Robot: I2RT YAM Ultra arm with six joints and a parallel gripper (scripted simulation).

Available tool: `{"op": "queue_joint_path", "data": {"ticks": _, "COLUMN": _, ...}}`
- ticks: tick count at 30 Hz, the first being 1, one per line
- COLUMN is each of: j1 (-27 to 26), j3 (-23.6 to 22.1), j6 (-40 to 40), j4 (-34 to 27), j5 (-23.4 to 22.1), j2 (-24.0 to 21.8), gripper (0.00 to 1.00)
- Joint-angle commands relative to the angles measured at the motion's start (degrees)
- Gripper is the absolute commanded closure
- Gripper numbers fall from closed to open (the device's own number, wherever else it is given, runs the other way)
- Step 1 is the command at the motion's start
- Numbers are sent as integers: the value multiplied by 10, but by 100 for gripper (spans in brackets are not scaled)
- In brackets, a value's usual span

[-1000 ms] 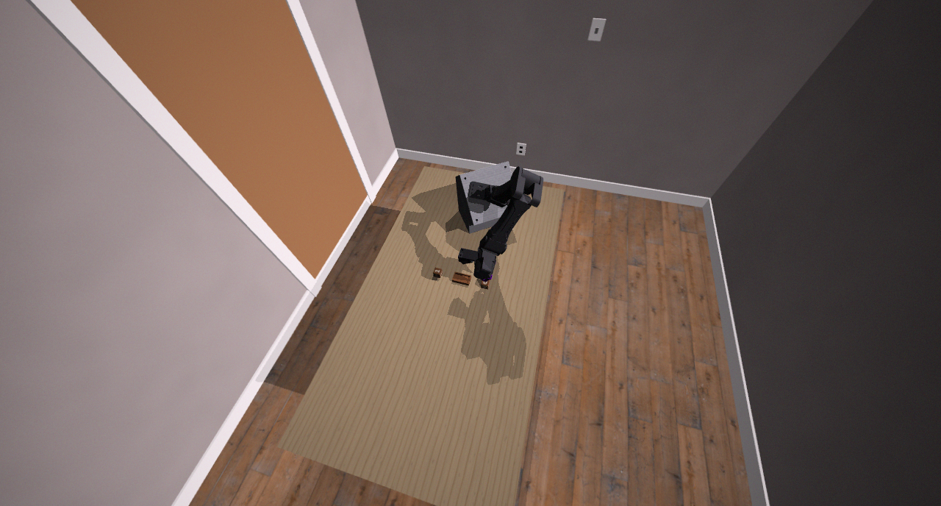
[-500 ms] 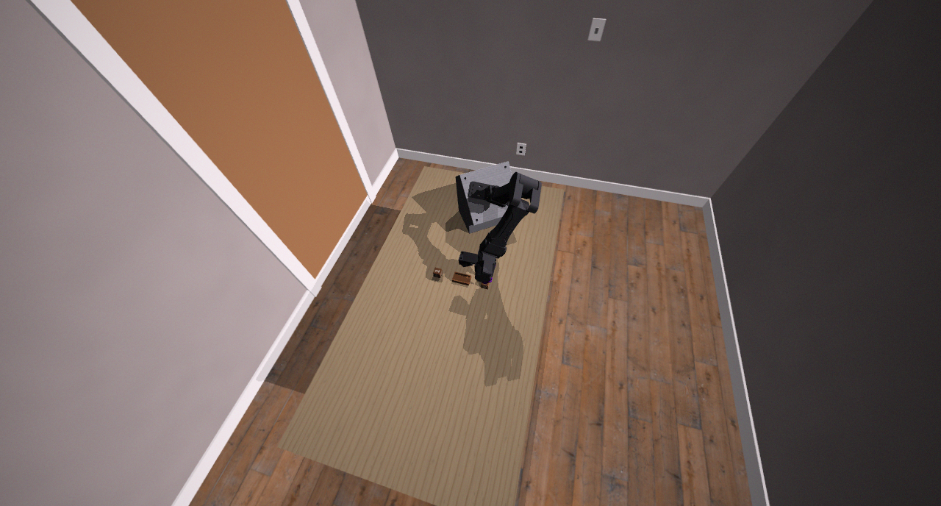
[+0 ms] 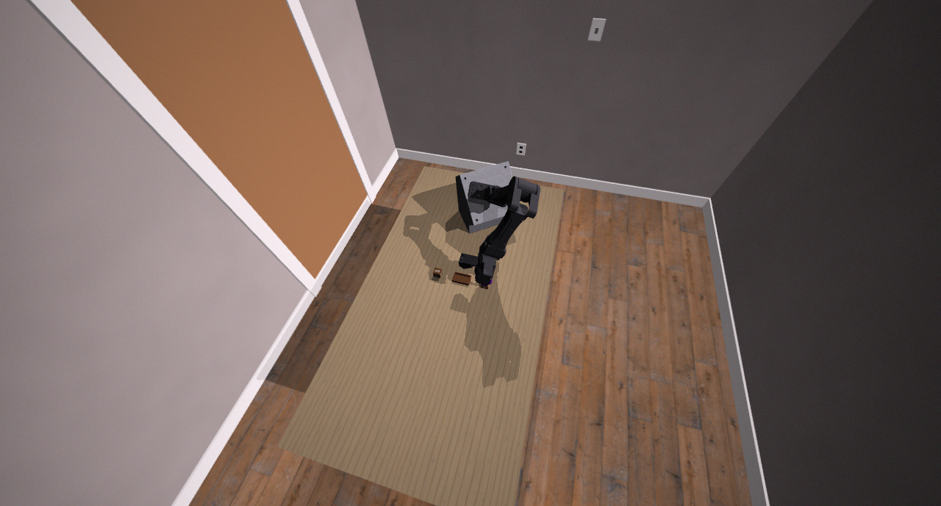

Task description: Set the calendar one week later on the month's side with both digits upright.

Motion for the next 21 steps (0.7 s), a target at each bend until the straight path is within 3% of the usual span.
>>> {"op": "queue_joint_path", "data": {"ticks": 1, "j1": -1, "j3": 0, "j6": 3, "j4": 4, "j5": 8, "j2": -1, "gripper": 53}}
{"op": "queue_joint_path", "data": {"ticks": 21, "j1": 1, "j3": 0, "j6": 5, "j4": 9, "j5": 8, "j2": 3, "gripper": 53}}
